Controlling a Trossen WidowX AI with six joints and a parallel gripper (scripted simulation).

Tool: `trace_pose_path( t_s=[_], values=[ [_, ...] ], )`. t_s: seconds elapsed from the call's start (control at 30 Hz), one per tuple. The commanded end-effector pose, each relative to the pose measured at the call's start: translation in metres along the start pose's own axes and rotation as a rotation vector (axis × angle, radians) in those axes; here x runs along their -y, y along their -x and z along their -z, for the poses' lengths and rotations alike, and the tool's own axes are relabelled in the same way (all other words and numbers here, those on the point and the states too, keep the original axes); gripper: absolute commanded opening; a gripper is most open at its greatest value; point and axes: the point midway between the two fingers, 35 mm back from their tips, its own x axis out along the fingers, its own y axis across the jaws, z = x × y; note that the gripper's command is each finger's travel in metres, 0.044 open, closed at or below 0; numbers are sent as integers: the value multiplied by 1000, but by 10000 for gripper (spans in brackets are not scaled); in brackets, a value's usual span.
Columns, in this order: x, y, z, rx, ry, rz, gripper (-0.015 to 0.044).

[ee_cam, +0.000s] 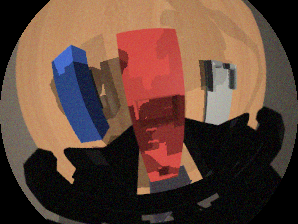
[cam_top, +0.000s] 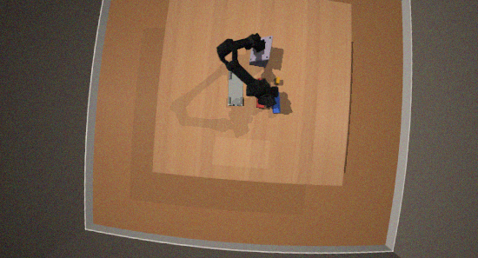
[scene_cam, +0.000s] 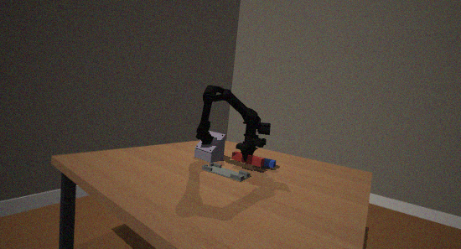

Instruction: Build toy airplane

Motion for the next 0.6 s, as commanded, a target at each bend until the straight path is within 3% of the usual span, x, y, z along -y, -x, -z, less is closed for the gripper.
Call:
trace_pose_path(
  t_s=[0.0, 0.57],
  values=[
    [-1, 15, -3, 8, -7, -9, 0],
    [-1, 68, 0, 9, -3, -8, 0]
  ],
)
